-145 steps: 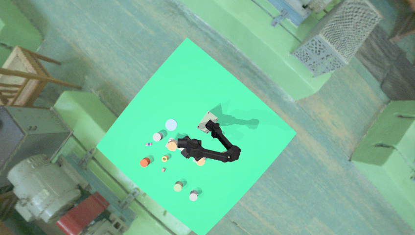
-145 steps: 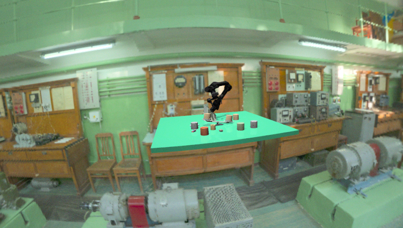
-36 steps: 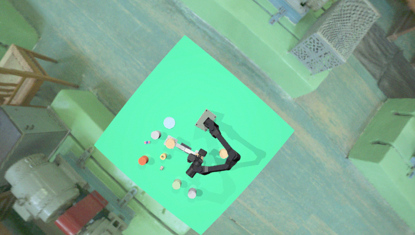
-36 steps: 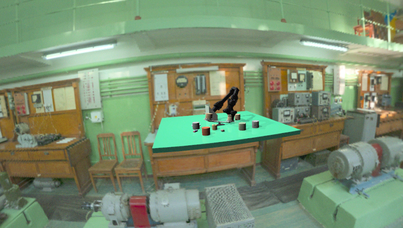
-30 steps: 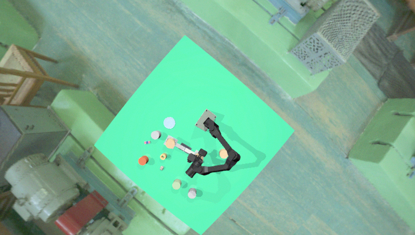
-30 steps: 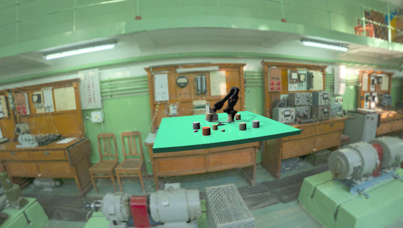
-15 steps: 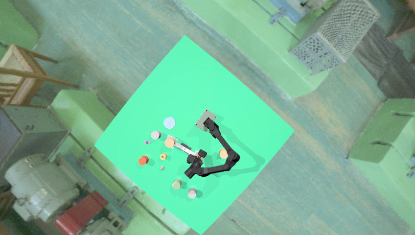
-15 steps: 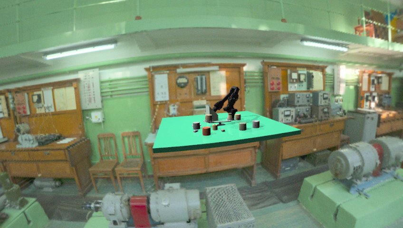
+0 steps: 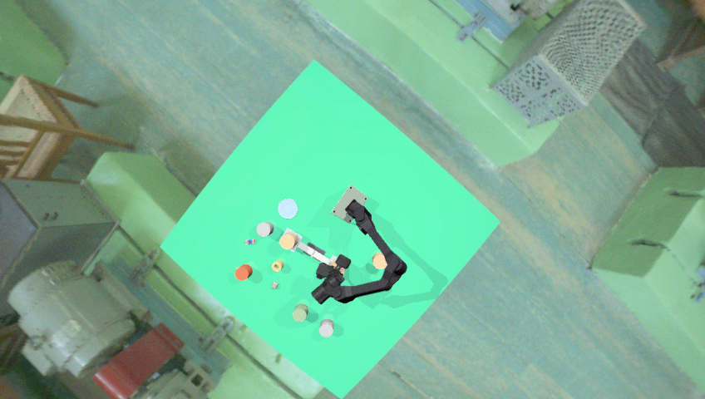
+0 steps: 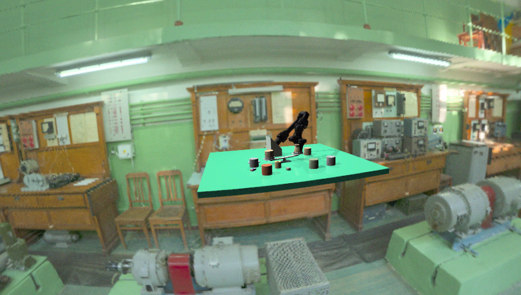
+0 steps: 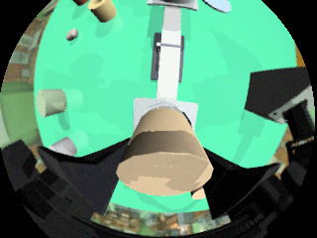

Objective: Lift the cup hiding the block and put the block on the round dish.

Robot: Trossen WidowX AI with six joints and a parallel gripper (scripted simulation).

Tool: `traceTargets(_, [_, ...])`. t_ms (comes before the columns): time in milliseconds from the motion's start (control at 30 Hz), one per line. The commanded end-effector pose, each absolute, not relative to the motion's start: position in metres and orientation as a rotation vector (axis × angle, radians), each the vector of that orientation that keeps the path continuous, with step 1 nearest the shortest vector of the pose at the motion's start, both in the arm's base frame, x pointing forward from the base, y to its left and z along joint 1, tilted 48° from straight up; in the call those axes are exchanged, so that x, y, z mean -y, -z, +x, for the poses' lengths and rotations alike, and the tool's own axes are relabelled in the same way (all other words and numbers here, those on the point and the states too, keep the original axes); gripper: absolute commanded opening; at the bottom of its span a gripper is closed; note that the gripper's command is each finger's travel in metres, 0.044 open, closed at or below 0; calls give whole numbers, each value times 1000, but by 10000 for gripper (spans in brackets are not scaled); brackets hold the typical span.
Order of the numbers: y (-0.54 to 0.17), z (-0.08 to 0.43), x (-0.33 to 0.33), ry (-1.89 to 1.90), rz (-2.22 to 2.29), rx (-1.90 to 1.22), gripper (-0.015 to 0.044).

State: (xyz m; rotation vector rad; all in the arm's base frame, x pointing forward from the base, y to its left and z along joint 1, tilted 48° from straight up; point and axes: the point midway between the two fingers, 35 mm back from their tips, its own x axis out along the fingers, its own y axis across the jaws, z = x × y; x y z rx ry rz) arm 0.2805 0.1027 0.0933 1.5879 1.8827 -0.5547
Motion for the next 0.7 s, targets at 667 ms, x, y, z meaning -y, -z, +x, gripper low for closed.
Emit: traceTargets(667, [-115,288,-78,547,1591,-1865,0])
